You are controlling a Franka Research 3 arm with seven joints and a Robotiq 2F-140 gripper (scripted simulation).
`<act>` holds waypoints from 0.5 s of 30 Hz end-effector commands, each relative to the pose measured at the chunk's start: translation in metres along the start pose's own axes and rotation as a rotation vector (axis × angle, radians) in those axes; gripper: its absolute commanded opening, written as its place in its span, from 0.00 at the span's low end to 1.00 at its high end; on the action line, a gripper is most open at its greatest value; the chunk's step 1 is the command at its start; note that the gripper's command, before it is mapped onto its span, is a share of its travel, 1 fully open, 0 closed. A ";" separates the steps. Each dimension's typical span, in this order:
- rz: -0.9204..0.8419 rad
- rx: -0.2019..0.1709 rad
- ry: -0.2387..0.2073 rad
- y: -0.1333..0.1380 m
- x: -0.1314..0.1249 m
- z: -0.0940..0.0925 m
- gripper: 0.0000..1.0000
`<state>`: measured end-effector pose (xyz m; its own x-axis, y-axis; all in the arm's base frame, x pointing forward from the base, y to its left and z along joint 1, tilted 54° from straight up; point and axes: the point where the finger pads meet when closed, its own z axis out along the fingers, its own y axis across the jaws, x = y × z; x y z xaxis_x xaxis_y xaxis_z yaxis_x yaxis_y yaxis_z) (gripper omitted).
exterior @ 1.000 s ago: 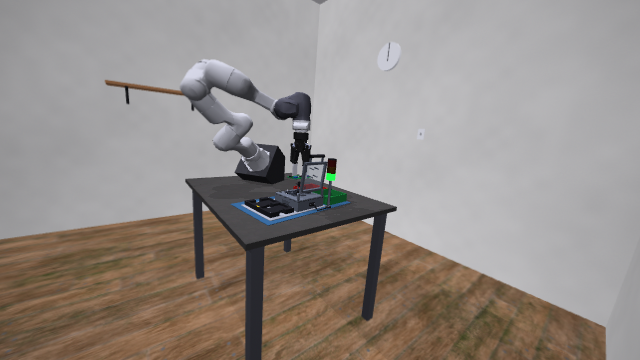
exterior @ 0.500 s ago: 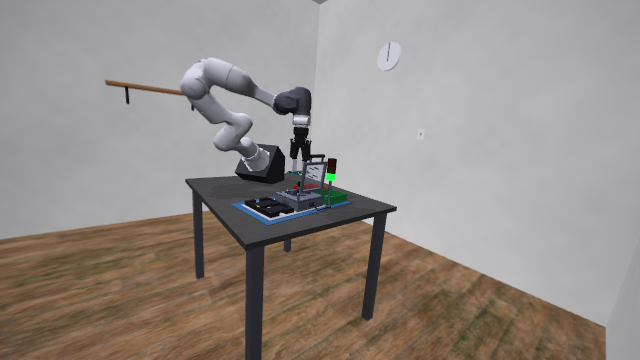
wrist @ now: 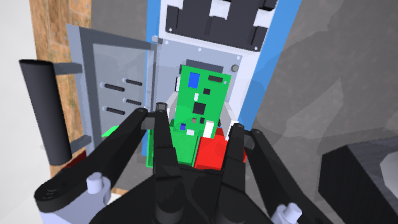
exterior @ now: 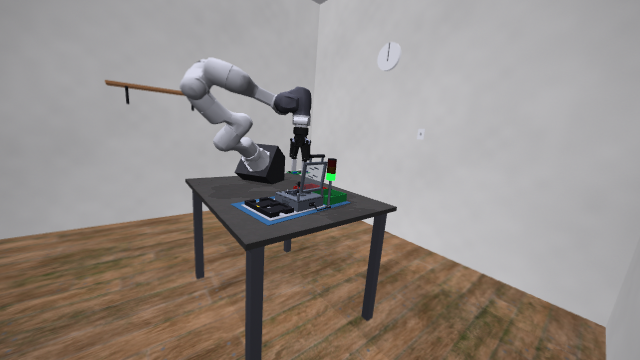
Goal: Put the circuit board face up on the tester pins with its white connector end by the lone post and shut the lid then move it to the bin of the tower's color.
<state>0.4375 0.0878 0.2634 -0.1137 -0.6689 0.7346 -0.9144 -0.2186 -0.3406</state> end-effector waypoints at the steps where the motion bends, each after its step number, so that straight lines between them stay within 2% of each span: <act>1: -0.005 0.000 0.000 0.000 0.000 -0.001 0.46; 9: -0.005 0.000 0.000 -0.001 -0.002 -0.001 0.46; 15: -0.005 0.000 0.000 -0.003 -0.015 0.003 0.46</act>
<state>0.4409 0.0940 0.2558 -0.0971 -0.6683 0.7375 -0.9169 -0.2281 -0.3274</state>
